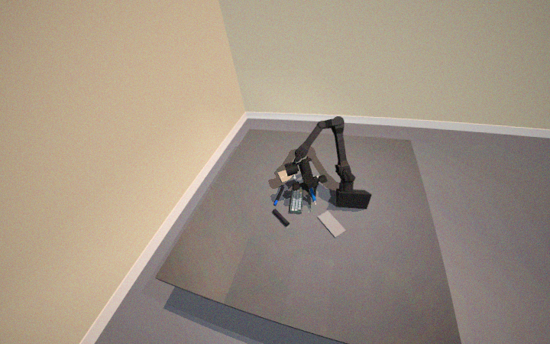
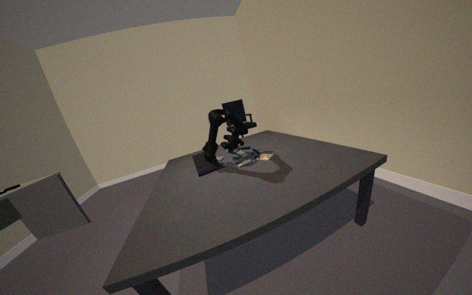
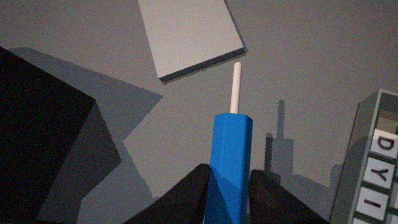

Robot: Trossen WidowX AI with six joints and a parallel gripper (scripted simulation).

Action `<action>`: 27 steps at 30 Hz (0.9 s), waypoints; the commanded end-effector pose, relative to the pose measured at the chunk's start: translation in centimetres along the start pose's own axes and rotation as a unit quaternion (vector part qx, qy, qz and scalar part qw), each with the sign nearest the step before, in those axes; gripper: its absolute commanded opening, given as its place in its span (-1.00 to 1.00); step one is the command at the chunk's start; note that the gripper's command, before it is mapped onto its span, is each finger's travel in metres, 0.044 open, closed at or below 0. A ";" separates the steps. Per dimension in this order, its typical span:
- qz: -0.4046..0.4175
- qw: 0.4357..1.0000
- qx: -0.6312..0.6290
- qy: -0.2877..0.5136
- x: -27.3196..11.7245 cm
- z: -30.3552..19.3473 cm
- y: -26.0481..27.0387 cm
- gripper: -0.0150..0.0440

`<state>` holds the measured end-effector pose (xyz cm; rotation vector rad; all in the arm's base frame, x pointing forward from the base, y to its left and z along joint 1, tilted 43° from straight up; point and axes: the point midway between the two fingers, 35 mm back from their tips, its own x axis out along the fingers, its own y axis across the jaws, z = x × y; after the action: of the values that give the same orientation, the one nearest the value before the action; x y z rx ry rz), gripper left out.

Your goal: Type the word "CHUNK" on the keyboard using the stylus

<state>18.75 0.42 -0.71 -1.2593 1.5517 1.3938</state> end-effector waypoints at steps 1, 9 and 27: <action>-0.008 0.996 0.082 -0.018 -0.7 -0.2 -0.7 -0.49; -0.008 0.970 0.240 -0.047 -1.7 -0.6 -1.5 -0.49; 0.019 0.820 0.563 -0.106 -4.0 -1.7 -3.0 -0.49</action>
<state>22.40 -0.24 1.93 -0.4134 1.7666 0.4683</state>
